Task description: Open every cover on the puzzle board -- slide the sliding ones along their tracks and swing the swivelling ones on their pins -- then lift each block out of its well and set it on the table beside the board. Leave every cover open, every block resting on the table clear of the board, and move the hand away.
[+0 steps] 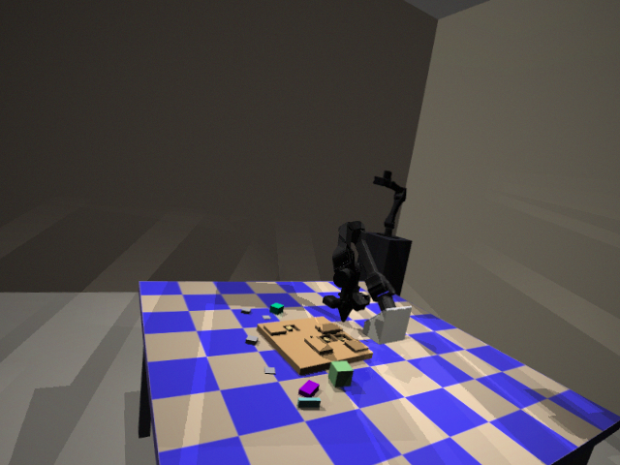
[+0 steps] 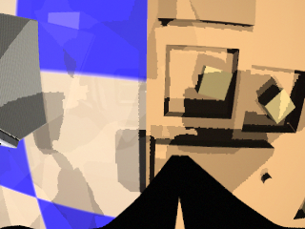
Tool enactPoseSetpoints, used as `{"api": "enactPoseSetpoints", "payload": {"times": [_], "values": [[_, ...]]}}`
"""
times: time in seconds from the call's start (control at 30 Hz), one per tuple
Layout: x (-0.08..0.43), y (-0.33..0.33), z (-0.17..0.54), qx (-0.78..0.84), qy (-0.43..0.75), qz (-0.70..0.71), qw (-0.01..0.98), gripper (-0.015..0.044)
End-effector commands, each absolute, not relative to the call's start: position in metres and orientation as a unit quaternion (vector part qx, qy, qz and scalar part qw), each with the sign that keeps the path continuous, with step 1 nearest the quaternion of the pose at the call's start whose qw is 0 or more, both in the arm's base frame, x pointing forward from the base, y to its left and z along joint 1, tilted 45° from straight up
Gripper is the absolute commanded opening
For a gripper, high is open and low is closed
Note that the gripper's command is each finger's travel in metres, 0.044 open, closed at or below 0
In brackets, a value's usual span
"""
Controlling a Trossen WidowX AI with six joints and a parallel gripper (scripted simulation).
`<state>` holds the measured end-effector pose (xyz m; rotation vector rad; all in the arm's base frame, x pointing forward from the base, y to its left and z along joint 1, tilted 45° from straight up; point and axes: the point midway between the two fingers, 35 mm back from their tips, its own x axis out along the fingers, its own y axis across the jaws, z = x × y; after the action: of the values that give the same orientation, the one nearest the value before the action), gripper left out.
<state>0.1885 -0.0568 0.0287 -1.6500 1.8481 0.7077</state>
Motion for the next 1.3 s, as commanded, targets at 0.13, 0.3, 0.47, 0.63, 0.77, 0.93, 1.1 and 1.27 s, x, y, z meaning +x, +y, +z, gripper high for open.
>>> {"api": "enactPoseSetpoints", "payload": {"times": [0.13,0.3,0.47,0.63,0.77,0.93,1.1,1.27], "values": [[0.199,-0.051,0.028,-0.579,0.714,0.181,0.350,0.0000],[0.220,-0.041,0.023,-0.481,0.734,0.008,0.479,0.0000],[0.239,-0.032,0.018,-0.353,0.715,-0.166,0.580,0.0000],[0.255,-0.025,0.011,-0.240,0.672,-0.294,0.636,0.0000],[0.264,-0.020,0.007,-0.178,0.641,-0.357,0.656,0.0000],[0.272,-0.016,0.003,-0.099,0.594,-0.431,0.673,0.0000],[0.281,-0.010,-0.003,-0.018,0.538,-0.498,0.680,0.0000],[0.289,-0.006,-0.008,0.064,0.475,-0.559,0.677,0.0000]]}}
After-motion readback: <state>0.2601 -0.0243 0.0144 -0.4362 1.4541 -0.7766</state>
